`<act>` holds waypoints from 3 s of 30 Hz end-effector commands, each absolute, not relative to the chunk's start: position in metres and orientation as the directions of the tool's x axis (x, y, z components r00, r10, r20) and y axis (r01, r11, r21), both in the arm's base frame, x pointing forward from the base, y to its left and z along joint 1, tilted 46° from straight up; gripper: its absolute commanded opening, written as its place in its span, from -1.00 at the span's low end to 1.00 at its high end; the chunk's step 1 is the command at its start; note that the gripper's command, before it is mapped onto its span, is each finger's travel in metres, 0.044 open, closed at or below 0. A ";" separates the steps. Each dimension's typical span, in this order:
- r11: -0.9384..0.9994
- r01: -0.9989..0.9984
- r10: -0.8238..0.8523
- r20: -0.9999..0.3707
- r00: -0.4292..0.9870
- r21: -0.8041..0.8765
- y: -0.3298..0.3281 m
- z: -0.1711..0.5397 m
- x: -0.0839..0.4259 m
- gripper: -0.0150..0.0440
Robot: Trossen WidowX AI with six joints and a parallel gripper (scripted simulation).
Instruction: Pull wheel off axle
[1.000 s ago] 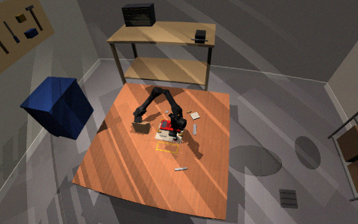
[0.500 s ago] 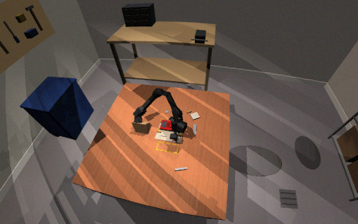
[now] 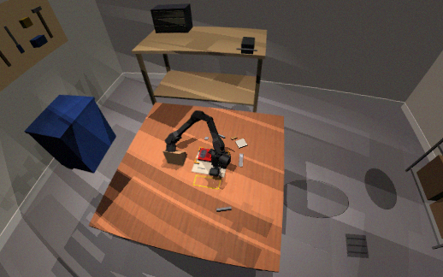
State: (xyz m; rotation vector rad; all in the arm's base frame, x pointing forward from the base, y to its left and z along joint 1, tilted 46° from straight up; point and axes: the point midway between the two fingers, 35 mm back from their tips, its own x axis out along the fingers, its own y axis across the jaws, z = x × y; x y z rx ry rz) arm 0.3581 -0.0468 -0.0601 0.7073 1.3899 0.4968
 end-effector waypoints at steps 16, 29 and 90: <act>0.703 0.086 0.694 -0.708 0.132 0.706 -0.048 -0.058 0.358 -0.49; 0.703 0.087 0.694 -0.708 0.133 0.706 -0.051 -0.055 0.358 -0.49; 0.702 0.089 0.694 -0.707 0.137 0.707 -0.066 -0.041 0.355 -0.49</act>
